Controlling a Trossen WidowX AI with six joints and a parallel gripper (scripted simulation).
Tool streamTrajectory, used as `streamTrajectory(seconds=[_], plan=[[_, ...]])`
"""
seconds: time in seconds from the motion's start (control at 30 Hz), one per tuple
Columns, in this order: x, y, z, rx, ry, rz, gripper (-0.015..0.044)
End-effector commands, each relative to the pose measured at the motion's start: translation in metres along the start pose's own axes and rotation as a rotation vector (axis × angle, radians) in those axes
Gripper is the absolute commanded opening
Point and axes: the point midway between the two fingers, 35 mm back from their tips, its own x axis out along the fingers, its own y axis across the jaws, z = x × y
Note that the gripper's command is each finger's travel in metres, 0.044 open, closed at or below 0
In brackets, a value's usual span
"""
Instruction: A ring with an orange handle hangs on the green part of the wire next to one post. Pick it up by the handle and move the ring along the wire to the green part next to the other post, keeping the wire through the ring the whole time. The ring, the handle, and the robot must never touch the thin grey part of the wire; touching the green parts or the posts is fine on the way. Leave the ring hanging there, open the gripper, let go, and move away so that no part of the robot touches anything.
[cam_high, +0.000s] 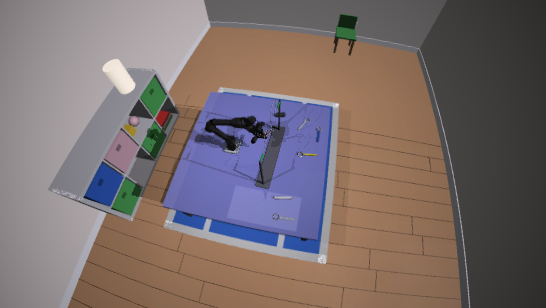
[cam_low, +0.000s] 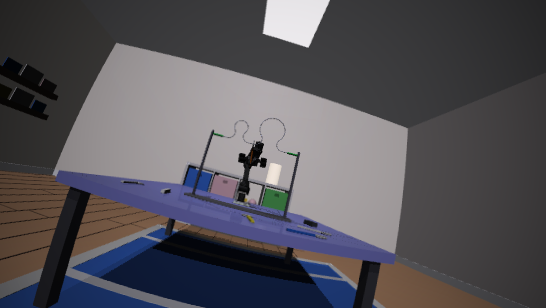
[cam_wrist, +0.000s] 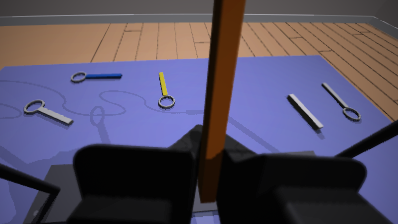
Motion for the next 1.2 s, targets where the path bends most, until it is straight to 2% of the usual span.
streamTrajectory(seconds=[0.0,0.57,1.17], plan=[[-0.002,0.008,0.002,0.037,0.0,0.019,-0.015],[-0.013,0.057,0.01,0.313,0.034,0.181,-0.015],[-0.037,0.107,0.04,0.681,0.079,0.396,-0.015]])
